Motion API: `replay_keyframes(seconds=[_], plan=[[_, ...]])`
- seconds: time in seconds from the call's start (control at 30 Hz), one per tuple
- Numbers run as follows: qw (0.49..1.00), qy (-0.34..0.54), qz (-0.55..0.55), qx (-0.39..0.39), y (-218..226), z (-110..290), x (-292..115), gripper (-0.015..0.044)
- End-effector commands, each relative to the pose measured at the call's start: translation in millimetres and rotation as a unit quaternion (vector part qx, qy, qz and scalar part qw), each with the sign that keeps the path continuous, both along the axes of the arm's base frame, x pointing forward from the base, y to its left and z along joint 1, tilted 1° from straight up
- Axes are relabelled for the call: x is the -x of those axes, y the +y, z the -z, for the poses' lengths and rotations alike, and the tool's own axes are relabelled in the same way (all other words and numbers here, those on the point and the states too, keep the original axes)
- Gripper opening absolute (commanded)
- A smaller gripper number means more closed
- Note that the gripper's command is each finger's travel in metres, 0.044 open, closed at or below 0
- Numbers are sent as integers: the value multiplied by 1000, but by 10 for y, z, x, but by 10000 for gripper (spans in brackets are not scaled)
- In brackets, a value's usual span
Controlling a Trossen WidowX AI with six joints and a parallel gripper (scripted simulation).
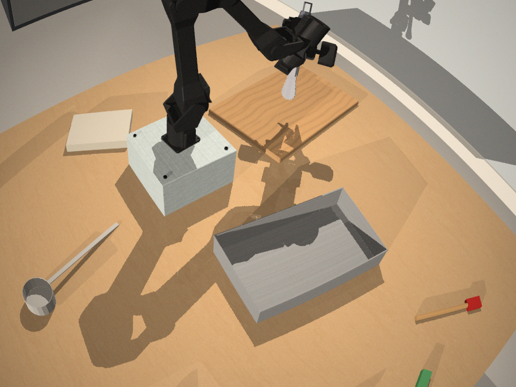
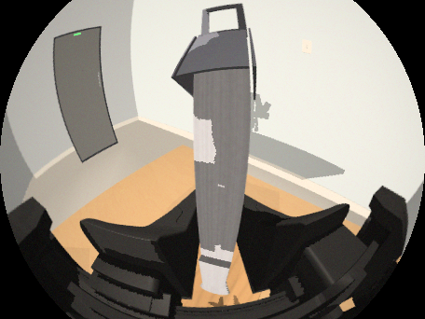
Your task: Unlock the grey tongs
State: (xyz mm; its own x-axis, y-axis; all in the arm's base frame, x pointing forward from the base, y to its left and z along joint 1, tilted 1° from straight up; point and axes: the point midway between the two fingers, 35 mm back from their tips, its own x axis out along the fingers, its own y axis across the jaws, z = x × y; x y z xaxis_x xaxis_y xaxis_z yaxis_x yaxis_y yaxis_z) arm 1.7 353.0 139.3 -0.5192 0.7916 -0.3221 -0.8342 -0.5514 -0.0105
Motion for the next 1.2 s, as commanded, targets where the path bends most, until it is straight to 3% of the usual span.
replay_keyframes(seconds=[0.0,0.8,1.17], plan=[[1000,2,-2,-4,-1,-22,5,-150],[1000,2,-1,-2,3,-20,5,-150],[998,-13,18,64,211,68,-1,-150]])
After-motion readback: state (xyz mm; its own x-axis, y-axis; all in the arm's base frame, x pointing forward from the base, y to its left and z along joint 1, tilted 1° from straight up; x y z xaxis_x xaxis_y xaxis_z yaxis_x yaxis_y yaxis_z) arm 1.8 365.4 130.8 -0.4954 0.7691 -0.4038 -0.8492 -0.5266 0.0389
